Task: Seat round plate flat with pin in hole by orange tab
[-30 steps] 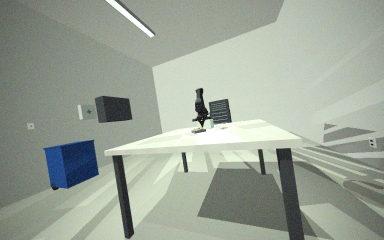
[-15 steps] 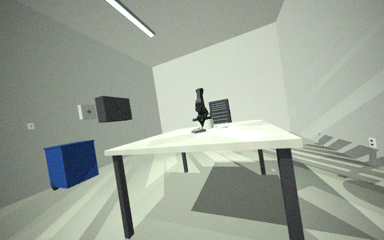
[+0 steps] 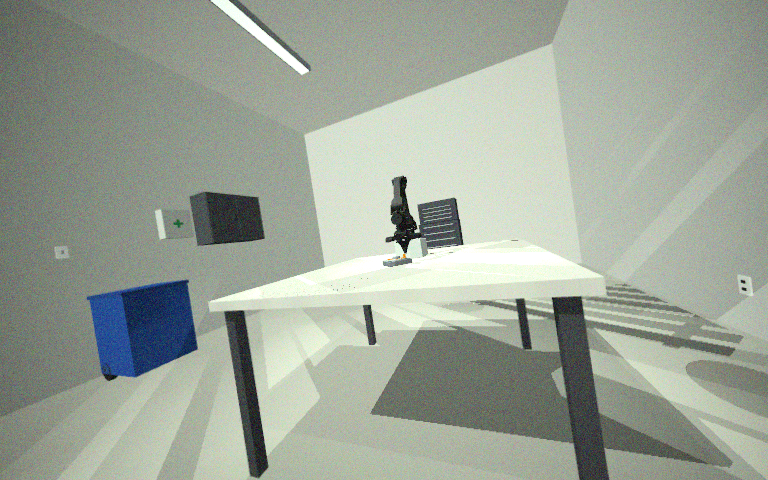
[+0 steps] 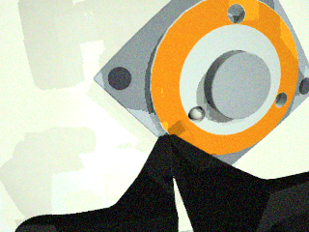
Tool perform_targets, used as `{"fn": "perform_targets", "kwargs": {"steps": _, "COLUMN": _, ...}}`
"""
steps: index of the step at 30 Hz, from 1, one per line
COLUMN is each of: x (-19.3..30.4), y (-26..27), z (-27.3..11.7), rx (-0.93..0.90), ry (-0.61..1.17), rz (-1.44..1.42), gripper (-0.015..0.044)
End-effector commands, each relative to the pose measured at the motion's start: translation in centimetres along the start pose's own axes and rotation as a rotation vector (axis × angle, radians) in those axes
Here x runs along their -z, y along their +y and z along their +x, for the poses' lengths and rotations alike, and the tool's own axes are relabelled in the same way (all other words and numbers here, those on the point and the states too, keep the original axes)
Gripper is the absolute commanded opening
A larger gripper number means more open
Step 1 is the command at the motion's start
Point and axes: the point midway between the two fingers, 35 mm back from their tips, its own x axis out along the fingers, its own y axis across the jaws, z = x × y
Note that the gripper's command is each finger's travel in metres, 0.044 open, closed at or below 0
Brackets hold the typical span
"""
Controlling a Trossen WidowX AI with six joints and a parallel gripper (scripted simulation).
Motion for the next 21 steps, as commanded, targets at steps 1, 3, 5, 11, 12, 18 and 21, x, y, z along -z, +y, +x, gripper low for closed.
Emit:
{"fn": "perform_targets", "kwargs": {"steps": 1, "x": -0.3, "y": 0.0, "z": -1.8, "rx": 0.000, "ry": -0.017, "rz": -0.001, "gripper": 0.0000}}
{"fn": "perform_targets", "kwargs": {"steps": 3, "x": -0.1, "y": 0.0, "z": -2.6, "rx": 0.000, "ry": -0.017, "rz": -0.001, "gripper": 0.0000}}
{"fn": "perform_targets", "kwargs": {"steps": 5, "x": 0.1, "y": 0.0, "z": -3.3, "rx": 0.000, "ry": -0.016, "rz": -0.001, "gripper": 0.0000}}
{"fn": "perform_targets", "kwargs": {"steps": 11, "x": 0.5, "y": 0.0, "z": -3.3, "rx": -0.001, "ry": -0.006, "rz": -0.003, "gripper": 0.0000}}
{"fn": "perform_targets", "kwargs": {"steps": 12, "x": 0.5, "y": 0.0, "z": -3.3, "rx": -0.001, "ry": -0.006, "rz": -0.003, "gripper": 0.0000}}
{"fn": "perform_targets", "kwargs": {"steps": 18, "x": 0.5, "y": 0.0, "z": -3.3, "rx": -0.001, "ry": -0.006, "rz": -0.003, "gripper": 0.0000}}
{"fn": "perform_targets", "kwargs": {"steps": 21, "x": 0.5, "y": 0.0, "z": -3.3, "rx": -0.001, "ry": -0.006, "rz": -0.003, "gripper": 0.0000}}
